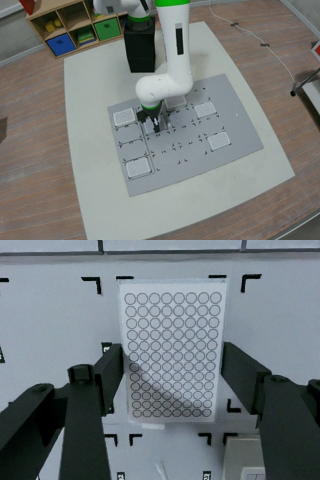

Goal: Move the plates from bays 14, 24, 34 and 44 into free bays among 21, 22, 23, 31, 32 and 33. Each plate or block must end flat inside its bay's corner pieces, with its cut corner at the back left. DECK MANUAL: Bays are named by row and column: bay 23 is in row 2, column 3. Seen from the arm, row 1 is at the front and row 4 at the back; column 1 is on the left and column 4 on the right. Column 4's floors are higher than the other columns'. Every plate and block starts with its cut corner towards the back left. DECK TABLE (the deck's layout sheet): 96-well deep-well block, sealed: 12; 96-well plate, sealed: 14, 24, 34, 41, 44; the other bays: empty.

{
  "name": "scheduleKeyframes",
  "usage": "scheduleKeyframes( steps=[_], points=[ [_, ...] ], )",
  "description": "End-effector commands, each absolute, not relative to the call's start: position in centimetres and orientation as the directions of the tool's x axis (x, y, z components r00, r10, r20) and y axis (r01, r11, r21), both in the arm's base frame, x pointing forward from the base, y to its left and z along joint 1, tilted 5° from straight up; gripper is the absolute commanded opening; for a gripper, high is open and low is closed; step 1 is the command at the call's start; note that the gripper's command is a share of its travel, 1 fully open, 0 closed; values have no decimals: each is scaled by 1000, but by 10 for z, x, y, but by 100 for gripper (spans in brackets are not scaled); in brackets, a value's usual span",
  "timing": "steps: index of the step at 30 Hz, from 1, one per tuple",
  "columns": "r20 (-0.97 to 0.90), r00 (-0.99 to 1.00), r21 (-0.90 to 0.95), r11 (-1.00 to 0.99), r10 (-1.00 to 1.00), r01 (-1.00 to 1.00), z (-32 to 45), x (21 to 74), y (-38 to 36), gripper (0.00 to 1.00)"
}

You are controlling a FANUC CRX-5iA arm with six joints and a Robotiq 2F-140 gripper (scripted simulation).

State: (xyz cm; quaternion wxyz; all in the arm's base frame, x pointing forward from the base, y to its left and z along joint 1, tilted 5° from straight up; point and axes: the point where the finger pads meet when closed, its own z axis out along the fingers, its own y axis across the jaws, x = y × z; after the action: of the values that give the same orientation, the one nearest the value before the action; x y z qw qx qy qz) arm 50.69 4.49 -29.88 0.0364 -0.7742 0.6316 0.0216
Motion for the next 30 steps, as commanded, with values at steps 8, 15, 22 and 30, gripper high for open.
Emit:
scheduleKeyframes(
  steps=[8,15,22,30],
  points=[
    [-79,202,-31,-200,-976,-979,-298,508,45,10],
    [-79,201,-31,-200,-976,-979,-300,508,45,10],
    [-79,201,-31,-200,-976,-979,-302,508,45,10],
    [-79,201,-31,-200,-976,-979,-304,508,45,10]
  ],
)
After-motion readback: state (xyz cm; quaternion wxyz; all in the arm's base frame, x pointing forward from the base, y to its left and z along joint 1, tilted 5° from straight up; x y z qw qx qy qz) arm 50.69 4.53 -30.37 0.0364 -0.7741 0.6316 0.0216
